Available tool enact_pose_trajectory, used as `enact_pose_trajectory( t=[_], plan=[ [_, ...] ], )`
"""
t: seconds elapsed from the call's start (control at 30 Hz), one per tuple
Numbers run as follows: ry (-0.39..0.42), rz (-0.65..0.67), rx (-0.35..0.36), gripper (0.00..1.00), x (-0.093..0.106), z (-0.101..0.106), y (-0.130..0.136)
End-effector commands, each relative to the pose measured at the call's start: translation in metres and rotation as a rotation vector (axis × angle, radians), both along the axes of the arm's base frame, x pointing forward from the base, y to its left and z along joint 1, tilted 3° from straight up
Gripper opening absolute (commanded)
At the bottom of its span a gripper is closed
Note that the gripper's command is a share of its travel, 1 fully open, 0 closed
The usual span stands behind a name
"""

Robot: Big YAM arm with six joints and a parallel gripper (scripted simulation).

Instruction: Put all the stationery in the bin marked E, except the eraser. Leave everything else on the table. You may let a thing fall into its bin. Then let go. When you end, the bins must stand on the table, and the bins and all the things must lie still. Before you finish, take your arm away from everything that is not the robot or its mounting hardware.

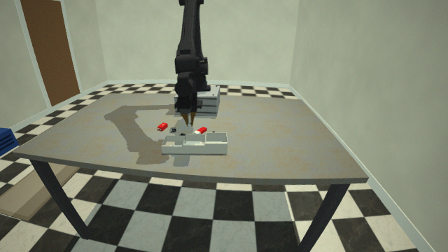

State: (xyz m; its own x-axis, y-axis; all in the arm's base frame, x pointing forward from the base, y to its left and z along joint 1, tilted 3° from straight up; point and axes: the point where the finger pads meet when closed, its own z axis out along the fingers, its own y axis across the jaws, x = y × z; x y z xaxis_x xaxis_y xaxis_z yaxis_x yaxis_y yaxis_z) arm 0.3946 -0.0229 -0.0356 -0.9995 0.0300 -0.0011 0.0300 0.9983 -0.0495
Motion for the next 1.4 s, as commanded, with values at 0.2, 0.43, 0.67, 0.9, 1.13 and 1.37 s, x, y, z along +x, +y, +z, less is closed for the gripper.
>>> enact_pose_trajectory(
  t=[0.2, 0.43, 0.67, 0.9, 1.13, 1.37],
  plan=[
    [0.009, 0.311, 0.003, 0.09, 0.055, 0.003, 0.024],
    [0.027, 0.508, 0.006, 0.09, 0.046, -0.006, 0.017],
    [0.038, 0.681, 0.005, 0.09, 0.057, 0.0, 0.021],
    [0.049, 0.865, 0.005, 0.09, 0.056, 0.0, 0.021],
    [0.058, 1.036, 0.006, 0.09, 0.056, -0.001, 0.021],
    [0.067, 1.216, 0.009, 0.09, 0.048, -0.007, 0.022]
  ],
)
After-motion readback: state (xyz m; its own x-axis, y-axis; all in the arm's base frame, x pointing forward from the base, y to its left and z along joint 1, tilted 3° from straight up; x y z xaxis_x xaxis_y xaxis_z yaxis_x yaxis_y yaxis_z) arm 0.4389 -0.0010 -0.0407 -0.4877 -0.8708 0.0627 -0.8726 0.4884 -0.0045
